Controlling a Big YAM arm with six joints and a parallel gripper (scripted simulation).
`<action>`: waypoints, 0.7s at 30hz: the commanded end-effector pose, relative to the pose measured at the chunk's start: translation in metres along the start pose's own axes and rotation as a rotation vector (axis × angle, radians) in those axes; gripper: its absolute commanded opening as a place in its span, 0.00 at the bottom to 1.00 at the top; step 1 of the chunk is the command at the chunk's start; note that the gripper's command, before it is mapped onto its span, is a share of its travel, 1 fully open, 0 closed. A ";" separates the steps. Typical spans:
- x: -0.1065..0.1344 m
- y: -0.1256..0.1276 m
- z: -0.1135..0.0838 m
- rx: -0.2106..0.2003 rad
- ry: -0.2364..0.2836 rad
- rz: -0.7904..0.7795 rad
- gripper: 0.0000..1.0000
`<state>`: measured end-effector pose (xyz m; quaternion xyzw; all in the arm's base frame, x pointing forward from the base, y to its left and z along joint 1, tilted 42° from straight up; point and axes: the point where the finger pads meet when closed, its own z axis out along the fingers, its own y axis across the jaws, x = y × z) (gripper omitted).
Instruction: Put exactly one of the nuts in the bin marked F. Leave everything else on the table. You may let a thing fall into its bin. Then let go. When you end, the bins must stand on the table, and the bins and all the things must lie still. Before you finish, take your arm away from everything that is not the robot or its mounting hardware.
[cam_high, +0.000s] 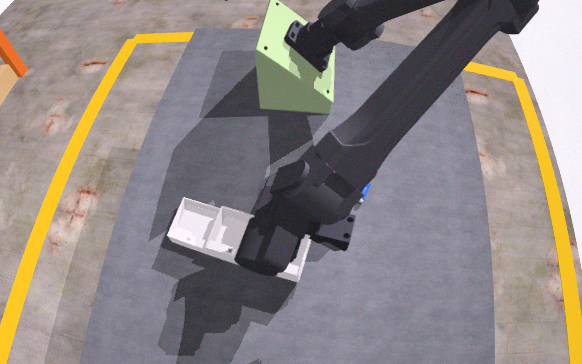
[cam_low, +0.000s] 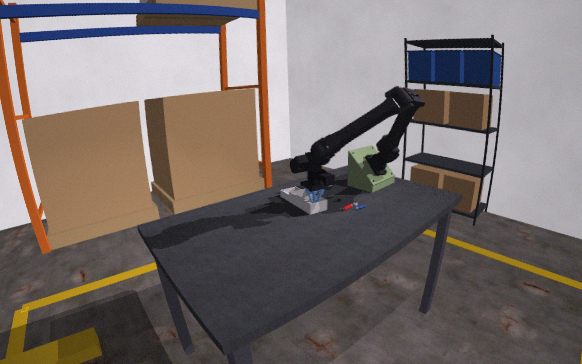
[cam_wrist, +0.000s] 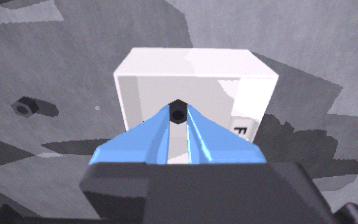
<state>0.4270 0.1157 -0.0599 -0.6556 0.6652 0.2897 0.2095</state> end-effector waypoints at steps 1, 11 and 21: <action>-0.008 -0.001 -0.003 0.017 -0.003 -0.010 0.11; -0.004 -0.009 -0.007 0.023 -0.003 -0.007 0.30; -0.004 -0.009 -0.007 0.023 -0.003 -0.007 0.30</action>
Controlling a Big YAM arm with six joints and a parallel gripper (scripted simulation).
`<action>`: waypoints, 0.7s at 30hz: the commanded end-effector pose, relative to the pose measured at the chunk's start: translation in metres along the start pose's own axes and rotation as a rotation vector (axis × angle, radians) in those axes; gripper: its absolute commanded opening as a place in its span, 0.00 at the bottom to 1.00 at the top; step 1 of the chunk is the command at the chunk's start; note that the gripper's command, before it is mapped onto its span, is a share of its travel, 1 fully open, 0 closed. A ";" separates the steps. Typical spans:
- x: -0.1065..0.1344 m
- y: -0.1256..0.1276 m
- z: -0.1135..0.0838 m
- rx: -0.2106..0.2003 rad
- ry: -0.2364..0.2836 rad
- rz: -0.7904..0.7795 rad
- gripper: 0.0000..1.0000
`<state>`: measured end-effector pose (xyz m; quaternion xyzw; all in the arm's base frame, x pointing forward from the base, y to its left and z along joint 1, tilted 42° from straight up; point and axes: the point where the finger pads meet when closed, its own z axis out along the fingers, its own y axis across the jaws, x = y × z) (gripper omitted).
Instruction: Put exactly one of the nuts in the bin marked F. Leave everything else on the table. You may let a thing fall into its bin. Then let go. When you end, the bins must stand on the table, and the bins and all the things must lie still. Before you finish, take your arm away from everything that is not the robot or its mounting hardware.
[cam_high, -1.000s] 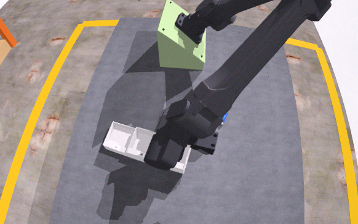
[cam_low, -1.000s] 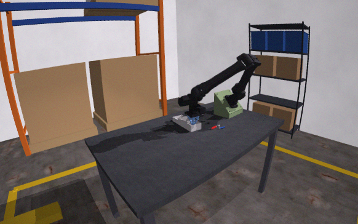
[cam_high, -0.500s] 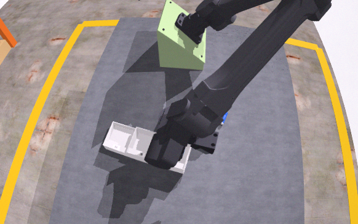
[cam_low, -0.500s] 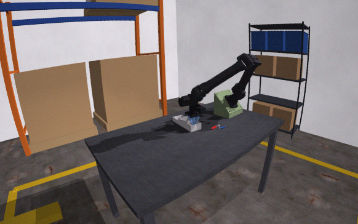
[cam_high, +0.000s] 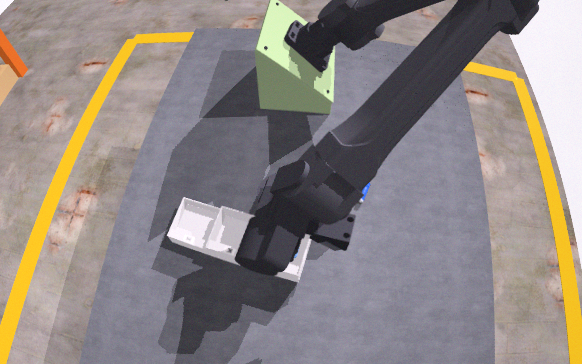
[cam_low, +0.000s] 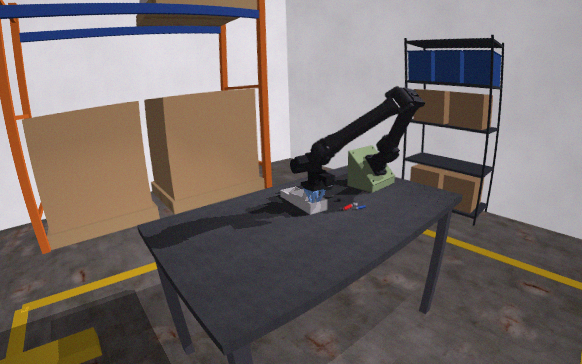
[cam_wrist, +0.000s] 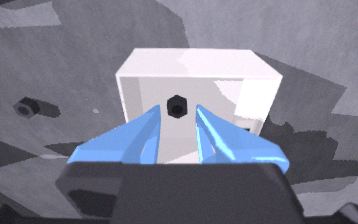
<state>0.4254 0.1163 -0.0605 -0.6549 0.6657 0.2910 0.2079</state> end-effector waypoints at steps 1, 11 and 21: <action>-0.004 -0.011 -0.008 0.026 -0.004 -0.010 0.30; -0.004 -0.011 -0.008 0.026 -0.004 -0.010 0.30; -0.005 -0.011 -0.008 0.026 -0.004 -0.010 0.30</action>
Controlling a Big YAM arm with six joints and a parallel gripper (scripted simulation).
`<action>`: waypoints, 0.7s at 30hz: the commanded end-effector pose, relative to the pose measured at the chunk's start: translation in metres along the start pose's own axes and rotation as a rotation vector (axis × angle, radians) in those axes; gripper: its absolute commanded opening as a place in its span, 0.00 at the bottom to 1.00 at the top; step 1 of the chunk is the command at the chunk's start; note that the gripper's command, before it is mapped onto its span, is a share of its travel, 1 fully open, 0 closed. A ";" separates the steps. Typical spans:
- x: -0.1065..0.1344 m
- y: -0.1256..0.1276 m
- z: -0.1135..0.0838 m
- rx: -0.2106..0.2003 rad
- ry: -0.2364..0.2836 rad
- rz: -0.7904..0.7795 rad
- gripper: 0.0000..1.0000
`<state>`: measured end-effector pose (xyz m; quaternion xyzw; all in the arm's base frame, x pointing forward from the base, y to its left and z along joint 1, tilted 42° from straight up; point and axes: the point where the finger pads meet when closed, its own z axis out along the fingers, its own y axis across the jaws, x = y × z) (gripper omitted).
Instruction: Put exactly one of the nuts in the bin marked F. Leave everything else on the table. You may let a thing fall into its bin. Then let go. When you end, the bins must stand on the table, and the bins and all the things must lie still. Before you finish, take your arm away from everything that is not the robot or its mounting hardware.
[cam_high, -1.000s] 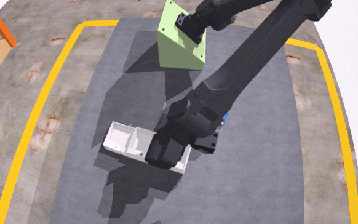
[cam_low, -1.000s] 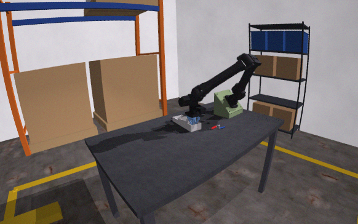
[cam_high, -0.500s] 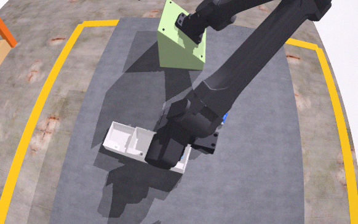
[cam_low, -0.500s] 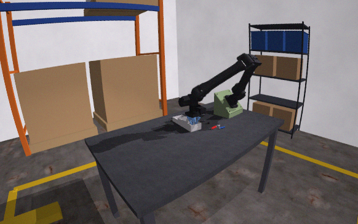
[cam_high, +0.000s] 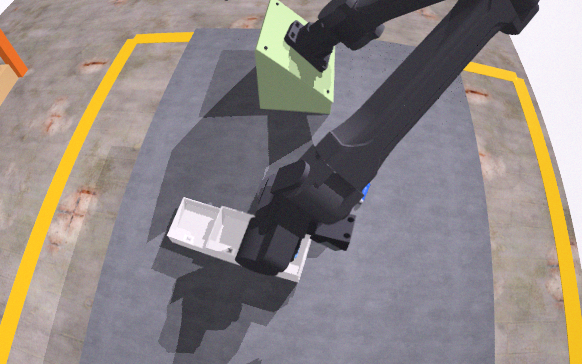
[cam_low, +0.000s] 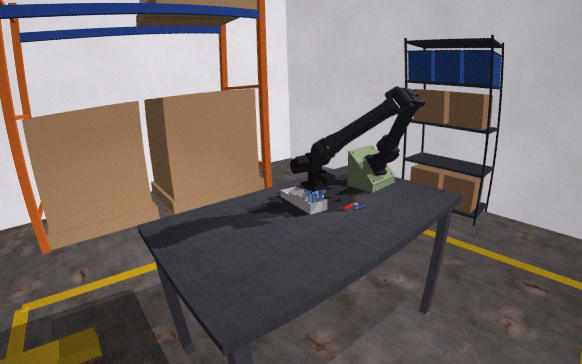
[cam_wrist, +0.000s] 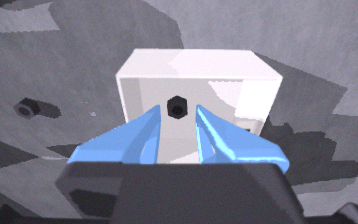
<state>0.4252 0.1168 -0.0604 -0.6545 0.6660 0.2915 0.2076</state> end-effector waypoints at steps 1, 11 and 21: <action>-0.004 -0.012 -0.008 0.027 -0.003 -0.011 0.30; -0.004 -0.012 -0.008 0.027 -0.003 -0.011 0.30; -0.010 -0.020 -0.018 0.040 -0.004 -0.024 0.30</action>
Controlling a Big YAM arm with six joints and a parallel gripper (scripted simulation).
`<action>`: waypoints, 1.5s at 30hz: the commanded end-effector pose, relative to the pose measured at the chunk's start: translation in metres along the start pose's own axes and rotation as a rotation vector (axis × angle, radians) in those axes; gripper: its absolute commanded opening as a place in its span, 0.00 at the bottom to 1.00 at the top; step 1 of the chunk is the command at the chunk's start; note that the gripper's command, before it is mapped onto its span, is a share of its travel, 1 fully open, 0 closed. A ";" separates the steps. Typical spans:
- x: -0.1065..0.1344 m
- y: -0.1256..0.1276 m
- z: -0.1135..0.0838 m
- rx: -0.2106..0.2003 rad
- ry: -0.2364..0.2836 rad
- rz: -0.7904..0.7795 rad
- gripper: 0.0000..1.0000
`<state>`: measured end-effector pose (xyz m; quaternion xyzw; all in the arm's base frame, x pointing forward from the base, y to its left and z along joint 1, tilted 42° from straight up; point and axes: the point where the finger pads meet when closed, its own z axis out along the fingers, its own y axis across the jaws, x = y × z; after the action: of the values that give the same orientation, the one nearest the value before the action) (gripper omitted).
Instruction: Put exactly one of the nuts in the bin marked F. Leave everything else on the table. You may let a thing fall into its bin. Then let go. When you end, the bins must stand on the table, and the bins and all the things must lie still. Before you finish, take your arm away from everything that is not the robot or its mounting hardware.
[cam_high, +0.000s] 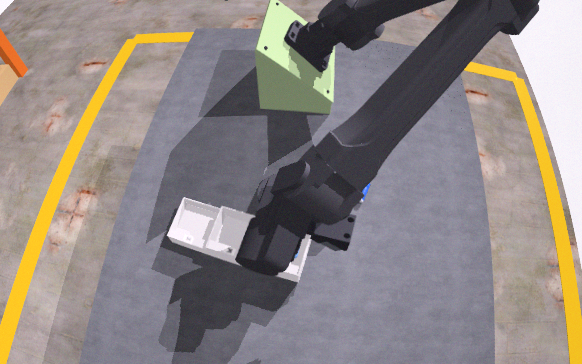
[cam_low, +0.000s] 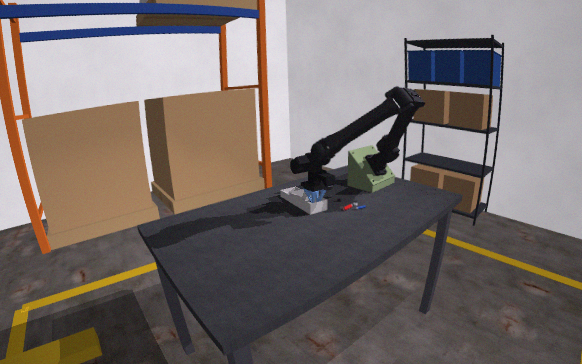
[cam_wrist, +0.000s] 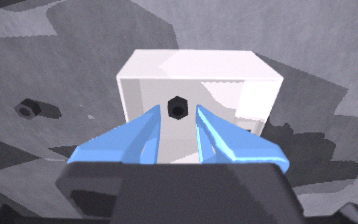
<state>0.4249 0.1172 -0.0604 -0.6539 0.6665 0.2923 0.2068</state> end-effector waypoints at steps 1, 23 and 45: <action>-0.010 -0.020 -0.019 0.042 -0.004 -0.026 0.30; -0.006 -0.023 -0.054 0.061 -0.001 -0.028 0.30; 0.003 -0.023 -0.050 0.040 -0.003 -0.009 0.30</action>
<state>0.4245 0.1002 -0.0399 -0.6539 0.6656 0.2977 0.2021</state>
